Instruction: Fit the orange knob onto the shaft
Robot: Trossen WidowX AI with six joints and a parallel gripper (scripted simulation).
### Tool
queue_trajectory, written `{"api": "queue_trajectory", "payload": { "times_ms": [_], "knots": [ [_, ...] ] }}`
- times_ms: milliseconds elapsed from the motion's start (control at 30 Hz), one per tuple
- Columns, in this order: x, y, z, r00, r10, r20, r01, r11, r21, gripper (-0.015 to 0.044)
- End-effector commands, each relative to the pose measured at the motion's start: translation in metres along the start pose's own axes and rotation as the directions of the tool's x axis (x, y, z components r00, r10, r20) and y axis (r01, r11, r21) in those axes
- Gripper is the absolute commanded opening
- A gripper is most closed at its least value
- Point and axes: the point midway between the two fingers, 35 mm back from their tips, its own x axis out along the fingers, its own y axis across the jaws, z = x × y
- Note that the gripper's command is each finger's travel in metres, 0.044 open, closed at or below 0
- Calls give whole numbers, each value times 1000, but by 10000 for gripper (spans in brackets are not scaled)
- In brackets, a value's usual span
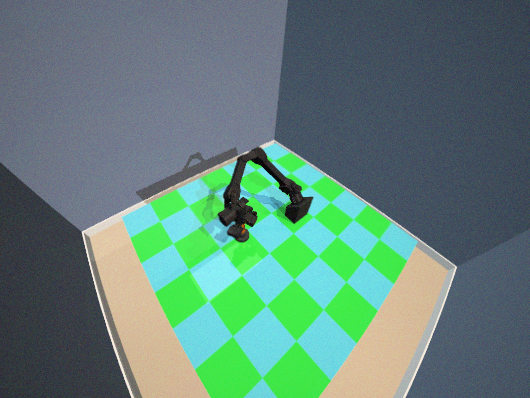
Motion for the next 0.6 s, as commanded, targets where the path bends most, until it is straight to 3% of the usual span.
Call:
{"api": "queue_trajectory", "payload": {
  "times_ms": [0,433,567],
  "knots": [
    [0,0,0,1000,-1,-3,1,1000,-3,0],
    [-4,-1,-1,1000,-1,-3,1,1000,-3,0],
    [-4,-1,-2,1000,-1,-3,0,996,-88,0]
  ]
}}
